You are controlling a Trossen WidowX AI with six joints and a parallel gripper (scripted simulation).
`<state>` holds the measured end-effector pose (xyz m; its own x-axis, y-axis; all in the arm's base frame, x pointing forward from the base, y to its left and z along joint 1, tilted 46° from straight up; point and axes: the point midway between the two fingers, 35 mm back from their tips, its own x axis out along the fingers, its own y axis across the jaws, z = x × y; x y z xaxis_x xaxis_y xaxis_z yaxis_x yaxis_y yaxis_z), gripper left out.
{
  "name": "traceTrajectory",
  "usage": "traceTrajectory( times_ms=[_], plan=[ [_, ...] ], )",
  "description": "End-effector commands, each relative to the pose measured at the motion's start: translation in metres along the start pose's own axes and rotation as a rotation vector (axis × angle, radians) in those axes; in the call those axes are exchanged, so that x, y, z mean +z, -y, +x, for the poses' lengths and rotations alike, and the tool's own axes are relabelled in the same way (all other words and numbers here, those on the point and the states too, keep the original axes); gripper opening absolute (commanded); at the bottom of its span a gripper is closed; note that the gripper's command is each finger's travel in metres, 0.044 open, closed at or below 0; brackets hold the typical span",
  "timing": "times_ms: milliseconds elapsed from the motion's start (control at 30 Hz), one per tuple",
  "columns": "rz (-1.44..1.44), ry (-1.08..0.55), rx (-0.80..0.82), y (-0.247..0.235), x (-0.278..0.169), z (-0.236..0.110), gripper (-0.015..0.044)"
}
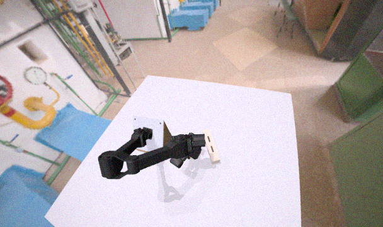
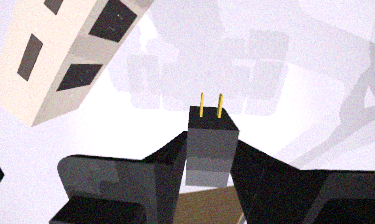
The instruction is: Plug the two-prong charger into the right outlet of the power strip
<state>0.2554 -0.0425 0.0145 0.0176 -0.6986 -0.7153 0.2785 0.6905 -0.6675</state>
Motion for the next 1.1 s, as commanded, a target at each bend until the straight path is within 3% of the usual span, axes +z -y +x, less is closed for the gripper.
traceTrajectory(
  times_ms=[0,1067],
  plan=[
    [-0.051,-0.001,-0.008,-0.001,0.001,0.003,0.0],
    [-0.481,0.0,-0.035,-0.008,0.014,0.022,0.0]
  ],
)
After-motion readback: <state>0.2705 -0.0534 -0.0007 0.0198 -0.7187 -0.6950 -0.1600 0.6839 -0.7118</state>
